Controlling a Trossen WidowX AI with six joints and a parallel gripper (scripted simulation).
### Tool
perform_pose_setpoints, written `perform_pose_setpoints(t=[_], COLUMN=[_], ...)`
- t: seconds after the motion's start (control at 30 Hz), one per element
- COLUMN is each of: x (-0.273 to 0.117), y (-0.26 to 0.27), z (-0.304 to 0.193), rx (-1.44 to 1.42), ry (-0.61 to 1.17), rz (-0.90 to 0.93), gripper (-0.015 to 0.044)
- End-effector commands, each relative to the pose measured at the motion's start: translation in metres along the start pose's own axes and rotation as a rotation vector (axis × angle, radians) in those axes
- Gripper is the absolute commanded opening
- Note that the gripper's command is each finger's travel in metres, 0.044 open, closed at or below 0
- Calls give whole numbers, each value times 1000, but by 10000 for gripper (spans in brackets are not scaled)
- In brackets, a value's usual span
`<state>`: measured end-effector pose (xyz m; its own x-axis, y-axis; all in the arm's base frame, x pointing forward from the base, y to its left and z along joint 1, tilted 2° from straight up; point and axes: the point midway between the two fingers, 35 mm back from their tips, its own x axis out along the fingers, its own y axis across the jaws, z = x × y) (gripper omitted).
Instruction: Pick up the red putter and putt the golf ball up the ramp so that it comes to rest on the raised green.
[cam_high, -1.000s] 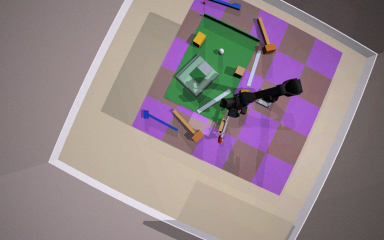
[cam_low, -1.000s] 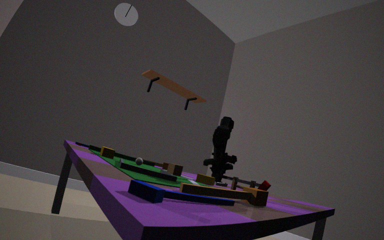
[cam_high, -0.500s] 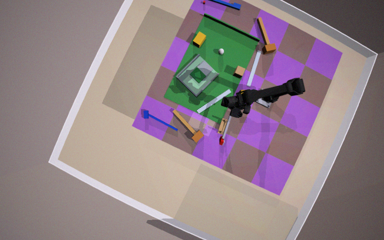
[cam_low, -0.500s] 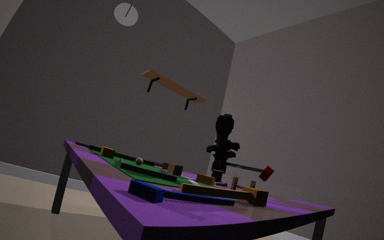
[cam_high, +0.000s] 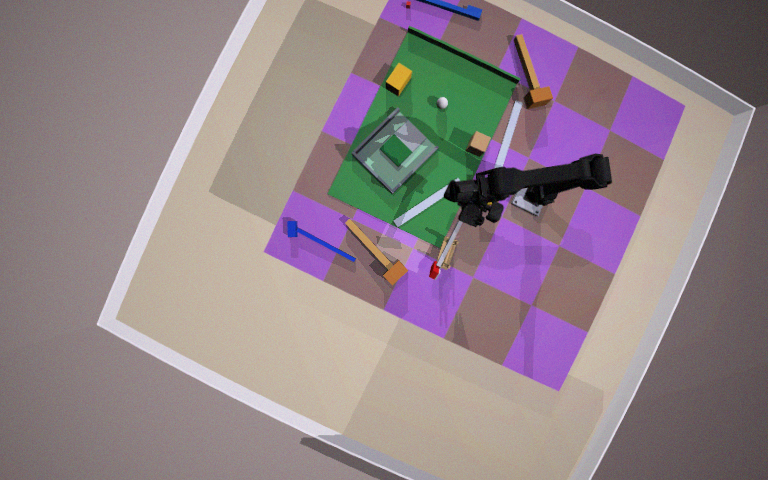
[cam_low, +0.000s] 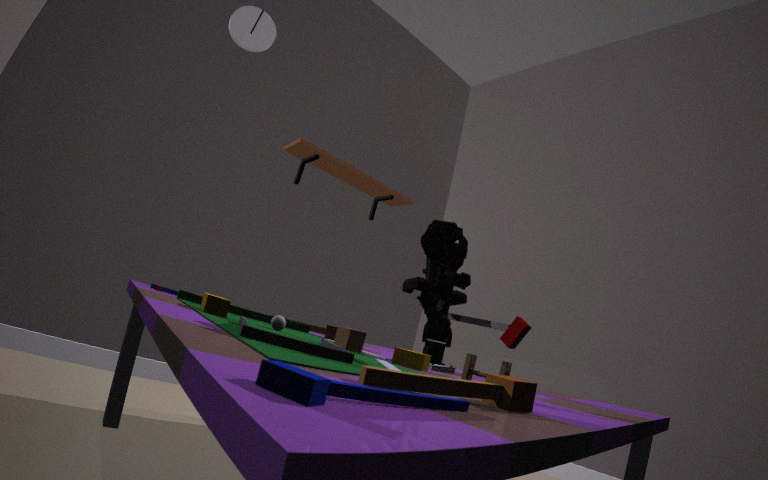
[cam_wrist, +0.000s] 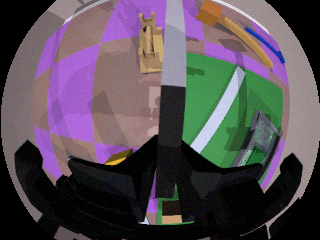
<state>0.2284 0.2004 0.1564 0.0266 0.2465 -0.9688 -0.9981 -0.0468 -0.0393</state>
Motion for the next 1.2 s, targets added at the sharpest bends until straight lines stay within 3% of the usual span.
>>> perform_pose_setpoints(t=[0.0,1.17], x=[-5,-59], y=[-12,-58], z=[-16,-193], rx=[107,1098], ry=[11,102], rz=[-18,-187], gripper=[0,0])
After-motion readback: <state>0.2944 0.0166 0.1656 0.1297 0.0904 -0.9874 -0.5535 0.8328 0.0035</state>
